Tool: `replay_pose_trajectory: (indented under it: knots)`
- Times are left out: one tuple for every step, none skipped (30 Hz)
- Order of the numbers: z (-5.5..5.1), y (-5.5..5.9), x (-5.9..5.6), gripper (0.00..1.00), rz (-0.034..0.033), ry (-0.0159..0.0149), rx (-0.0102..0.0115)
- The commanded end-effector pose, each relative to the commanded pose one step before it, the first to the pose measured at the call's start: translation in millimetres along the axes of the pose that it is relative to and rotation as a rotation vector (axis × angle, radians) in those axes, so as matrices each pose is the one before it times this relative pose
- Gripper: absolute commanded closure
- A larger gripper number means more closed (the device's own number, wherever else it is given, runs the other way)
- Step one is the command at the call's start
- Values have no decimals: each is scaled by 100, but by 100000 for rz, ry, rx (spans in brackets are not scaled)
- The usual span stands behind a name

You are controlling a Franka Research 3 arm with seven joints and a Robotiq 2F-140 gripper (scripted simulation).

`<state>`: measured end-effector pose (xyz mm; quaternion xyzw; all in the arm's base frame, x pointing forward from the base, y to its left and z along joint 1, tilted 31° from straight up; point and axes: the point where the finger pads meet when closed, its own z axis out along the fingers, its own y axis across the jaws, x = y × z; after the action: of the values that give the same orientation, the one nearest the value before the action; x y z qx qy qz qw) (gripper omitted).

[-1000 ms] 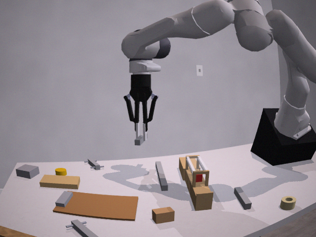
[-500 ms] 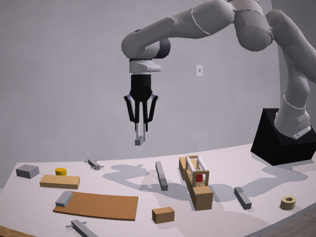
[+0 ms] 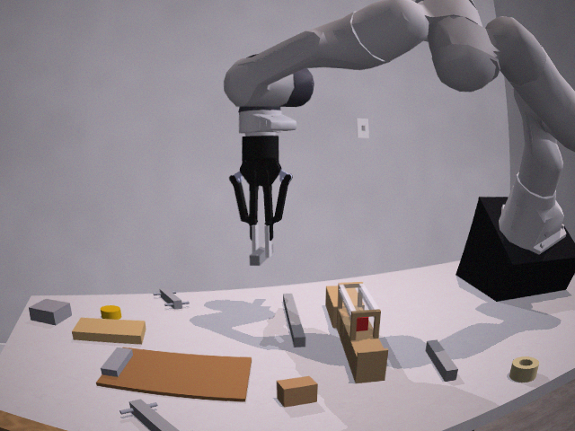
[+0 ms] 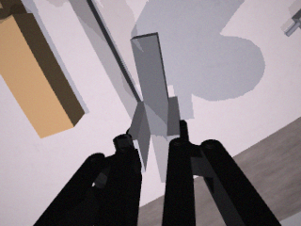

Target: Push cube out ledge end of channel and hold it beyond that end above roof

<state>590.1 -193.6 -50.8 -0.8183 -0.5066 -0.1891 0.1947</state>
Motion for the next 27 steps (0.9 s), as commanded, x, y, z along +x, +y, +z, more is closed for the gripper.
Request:
replay_pose_trajectory:
  knots:
    - [-453, -1882, 898, 100, -3623, 321, -723]
    - [-63, -1263, 480, 100, -1458, 261, -85]
    - [-46, -1483, 525, 100, -1646, 200, -66]
    - [-21, -1656, 541, 100, -1766, 103, -33]
    - [8, -1765, 529, 100, -1809, -14, 11]
    - [36, -1796, 492, 100, -1770, -132, 57]
    - [0, 0, 0, 100, 0, 0, 0]
    - [0, 0, 0, 100, 0, 0, 0]
    - [57, -1739, 436, 100, -1652, -228, 98]
    - [70, -1592, 367, 100, -1465, -287, 125]
    - [72, -1364, 292, 100, -1222, -301, 134]
    - [64, -1075, 216, 100, -942, -270, 122]
    - [49, -755, 145, 100, -652, -206, 94]
    - [30, -443, 83, 100, -378, -127, 59]
    - [13, -183, 34, 100, -156, -54, 25]
    - [2, -29, 5, 100, -25, -9, 4]
    - [27, 0, 1, 100, -3, 14, -6]
    - [157, -1, 7, 100, -15, 80, -34]
    - [346, -4, 16, 100, -23, 135, -57]
    - [542, -6, 24, 100, 0, 0, 0]
    - [661, -8, 29, 100, 0, 0, 0]
    - [692, -8, 31, 100, 0, 0, 0]
    - [636, -8, 28, 100, 0, 0, 0]
    - [0, 0, 0, 100, 0, 0, 0]
    - [0, 0, 0, 100, 0, 0, 0]
    - [505, -6, 22, 100, 0, 0, 0]
    - [328, -3, 15, 100, 0, 0, 0]
